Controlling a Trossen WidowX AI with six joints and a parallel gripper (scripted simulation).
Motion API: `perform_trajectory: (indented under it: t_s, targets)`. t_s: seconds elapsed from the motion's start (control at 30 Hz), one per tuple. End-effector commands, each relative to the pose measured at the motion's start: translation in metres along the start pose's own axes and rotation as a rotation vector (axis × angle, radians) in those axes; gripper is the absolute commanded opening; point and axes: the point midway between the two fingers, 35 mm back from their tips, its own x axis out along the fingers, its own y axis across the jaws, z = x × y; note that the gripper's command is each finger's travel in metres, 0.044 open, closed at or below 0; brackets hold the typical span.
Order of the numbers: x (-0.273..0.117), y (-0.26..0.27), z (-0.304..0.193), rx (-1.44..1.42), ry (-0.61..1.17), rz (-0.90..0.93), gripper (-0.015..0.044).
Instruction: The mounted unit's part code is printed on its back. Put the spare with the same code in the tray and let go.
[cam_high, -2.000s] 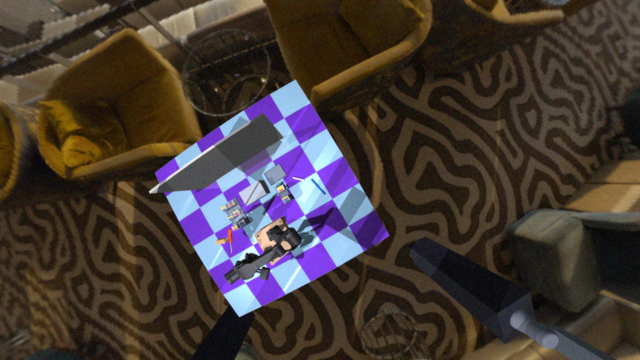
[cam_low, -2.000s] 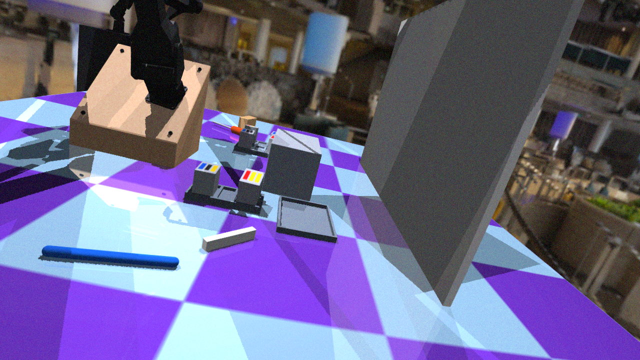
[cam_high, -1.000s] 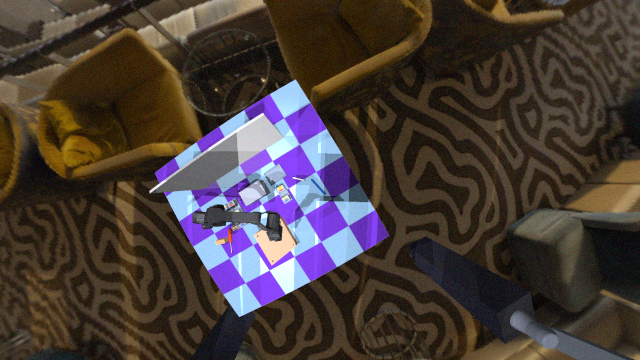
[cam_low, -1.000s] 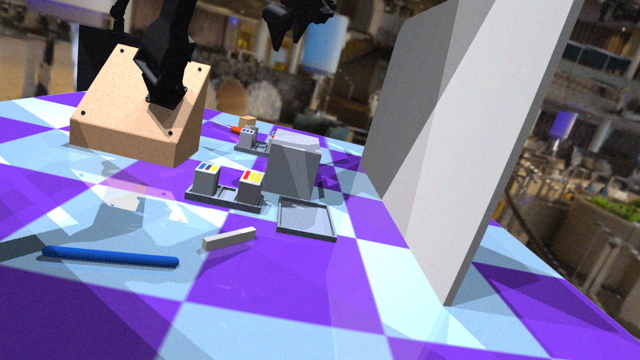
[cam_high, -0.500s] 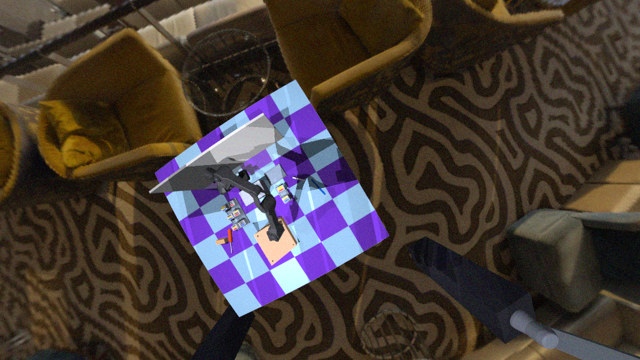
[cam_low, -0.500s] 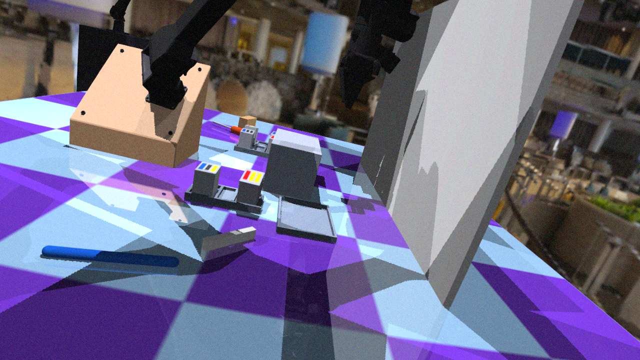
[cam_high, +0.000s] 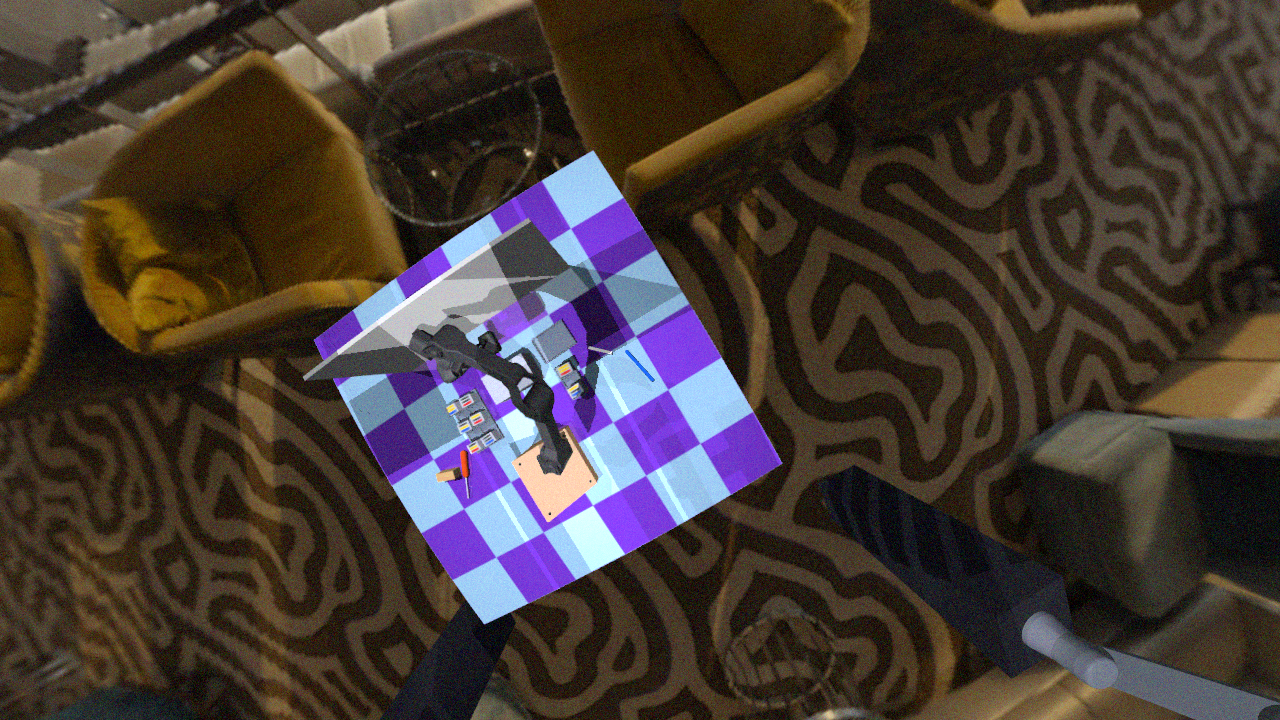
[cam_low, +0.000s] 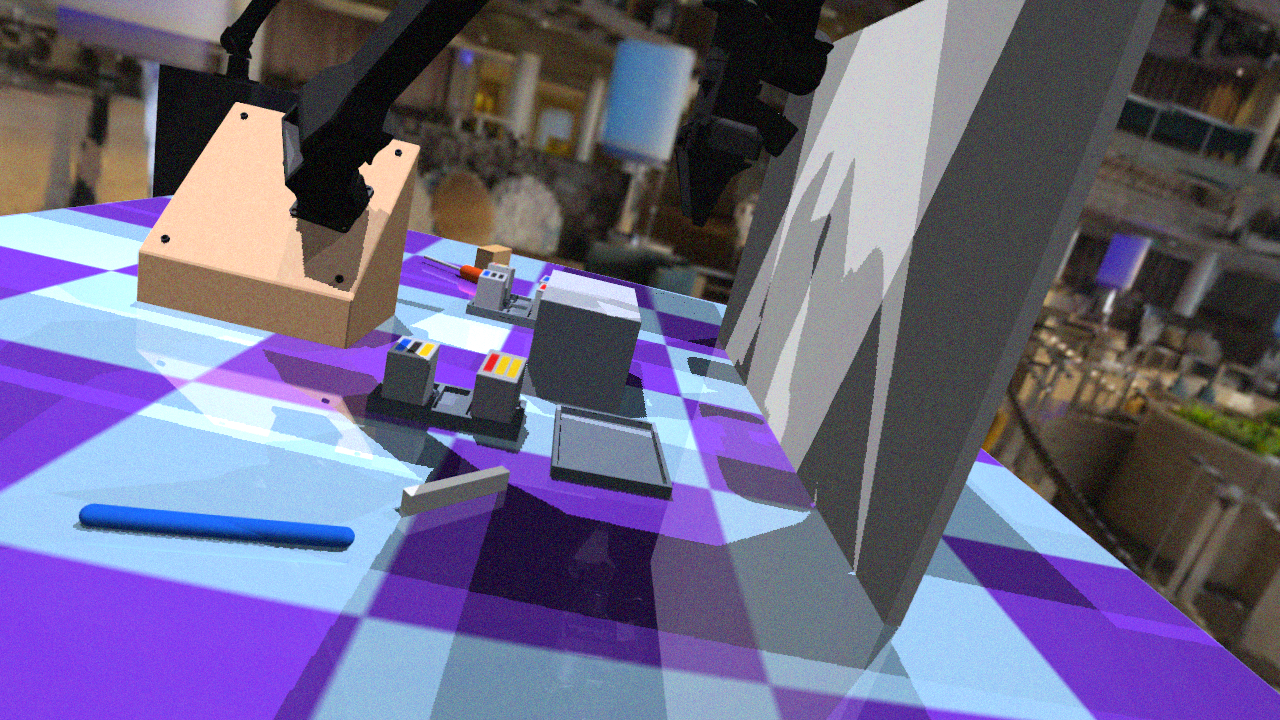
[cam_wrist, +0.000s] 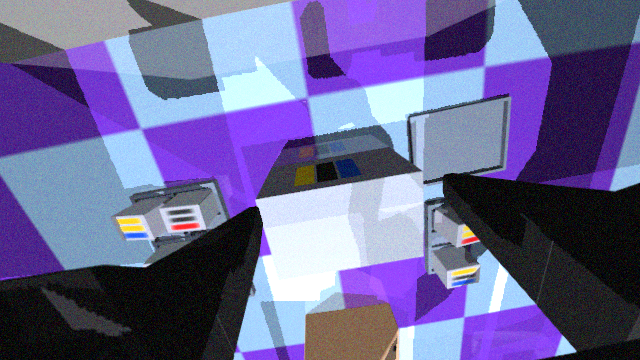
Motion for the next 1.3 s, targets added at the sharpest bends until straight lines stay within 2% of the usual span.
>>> perform_trajectory:
  t_s: [0.0, 0.13, 0.37, 0.57, 0.83, 1.03, 1.2, 1.27]
  targets:
    - [0.0, 0.0, 0.0, -0.004, -0.001, -0.003, 0.044]
    - [-0.001, -0.018, -0.009, 0.095, 0.0, -0.001, 0.044]
    - [0.006, -0.09, -0.068, 0.559, 0.002, 0.001, 0.044]
    - [0.023, -0.13, -0.13, 0.962, 0.001, 0.001, 0.044]
    - [0.058, -0.15, -0.218, 1.483, -0.002, -0.014, 0.044]
    - [0.062, -0.15, -0.226, 1.526, -0.002, -0.016, 0.044]
    - [0.08, -0.153, -0.225, 1.527, 0.001, -0.012, 0.0309]
    - [0.092, -0.156, -0.225, 1.527, -0.002, -0.013, 0.03]
